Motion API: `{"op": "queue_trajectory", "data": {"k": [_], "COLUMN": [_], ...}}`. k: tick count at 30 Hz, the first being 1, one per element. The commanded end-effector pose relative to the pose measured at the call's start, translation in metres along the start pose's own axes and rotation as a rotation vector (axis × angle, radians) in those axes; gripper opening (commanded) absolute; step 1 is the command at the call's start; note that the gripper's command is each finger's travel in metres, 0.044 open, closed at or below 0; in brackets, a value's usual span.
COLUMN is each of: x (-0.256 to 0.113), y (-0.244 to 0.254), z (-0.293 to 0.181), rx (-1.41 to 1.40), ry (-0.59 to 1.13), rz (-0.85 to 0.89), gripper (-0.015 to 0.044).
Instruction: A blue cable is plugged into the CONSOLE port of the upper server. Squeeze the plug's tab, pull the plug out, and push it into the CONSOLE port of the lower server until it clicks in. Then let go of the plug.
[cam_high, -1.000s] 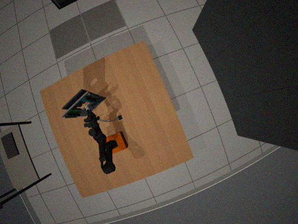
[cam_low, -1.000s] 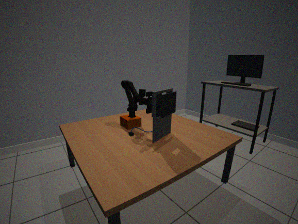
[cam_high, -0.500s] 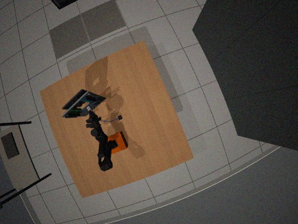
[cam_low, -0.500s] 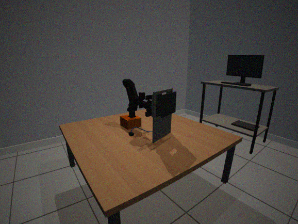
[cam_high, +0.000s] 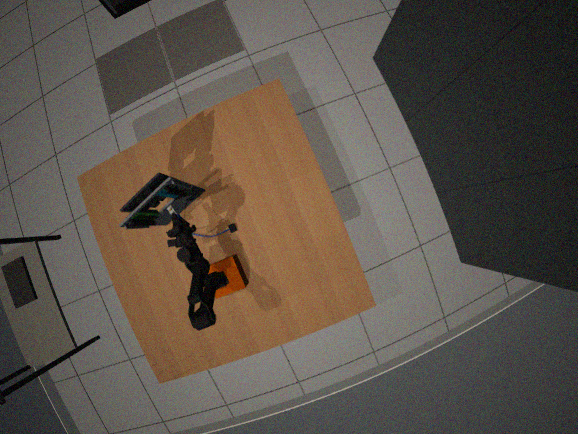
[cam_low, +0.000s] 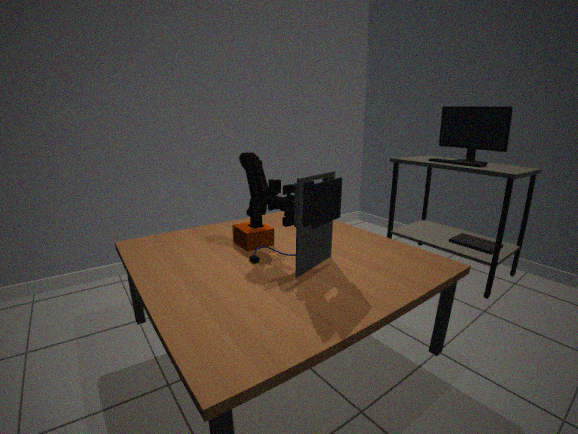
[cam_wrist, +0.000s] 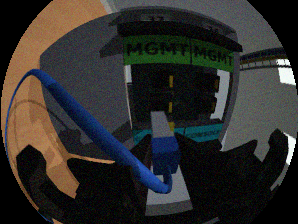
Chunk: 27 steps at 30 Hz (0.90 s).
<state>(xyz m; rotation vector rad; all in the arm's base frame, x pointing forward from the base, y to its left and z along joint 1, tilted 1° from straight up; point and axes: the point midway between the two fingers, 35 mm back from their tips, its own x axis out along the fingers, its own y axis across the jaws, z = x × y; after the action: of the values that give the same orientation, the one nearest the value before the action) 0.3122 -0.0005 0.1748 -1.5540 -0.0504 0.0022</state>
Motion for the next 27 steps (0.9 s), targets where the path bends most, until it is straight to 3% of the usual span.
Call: {"op": "queue_trajectory", "data": {"k": [1,27], "x": [0.0032,0.0129], "y": [-0.0042,-0.0070], "z": [-0.0006,-0.0007], "rx": [0.005,0.007], "ry": [-0.012,-0.014], "rz": [-0.018,-0.022], "gripper": [0.0000,0.0000]}}
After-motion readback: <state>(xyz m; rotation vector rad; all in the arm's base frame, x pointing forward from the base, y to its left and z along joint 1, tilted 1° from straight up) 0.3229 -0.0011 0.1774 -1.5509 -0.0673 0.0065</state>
